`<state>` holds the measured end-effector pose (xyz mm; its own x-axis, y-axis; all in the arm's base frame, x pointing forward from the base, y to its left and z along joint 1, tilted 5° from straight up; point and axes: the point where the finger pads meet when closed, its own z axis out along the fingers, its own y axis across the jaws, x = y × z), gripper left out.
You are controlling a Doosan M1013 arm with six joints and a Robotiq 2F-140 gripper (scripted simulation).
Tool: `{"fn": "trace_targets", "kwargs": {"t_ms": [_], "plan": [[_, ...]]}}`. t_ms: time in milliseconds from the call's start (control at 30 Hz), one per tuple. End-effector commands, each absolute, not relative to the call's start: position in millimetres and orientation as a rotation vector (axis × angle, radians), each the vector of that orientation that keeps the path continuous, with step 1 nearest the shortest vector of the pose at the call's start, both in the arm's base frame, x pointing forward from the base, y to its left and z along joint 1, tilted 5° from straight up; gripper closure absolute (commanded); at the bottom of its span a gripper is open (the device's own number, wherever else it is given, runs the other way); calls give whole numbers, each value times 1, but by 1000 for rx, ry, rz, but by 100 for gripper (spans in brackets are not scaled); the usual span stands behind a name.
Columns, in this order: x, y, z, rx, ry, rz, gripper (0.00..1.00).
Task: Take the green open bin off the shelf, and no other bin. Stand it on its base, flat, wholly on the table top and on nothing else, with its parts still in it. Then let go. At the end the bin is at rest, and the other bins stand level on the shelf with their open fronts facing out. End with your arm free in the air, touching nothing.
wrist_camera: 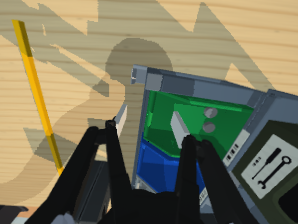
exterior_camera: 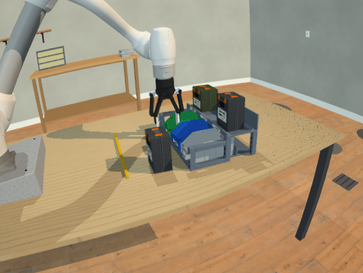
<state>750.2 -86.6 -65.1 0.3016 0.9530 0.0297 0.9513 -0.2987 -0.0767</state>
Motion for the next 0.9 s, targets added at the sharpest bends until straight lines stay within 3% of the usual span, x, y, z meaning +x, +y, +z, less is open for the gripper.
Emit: {"fn": "trace_targets", "kwargs": {"t_ms": [0,267,300,867], "plan": [[750,-87,-65,-2469,-1811,32,43],[750,-87,-65,-2469,-1811,32,43],[750,-87,-65,-2469,-1811,32,100],[750,-87,-65,-2469,-1811,32,100]]}}
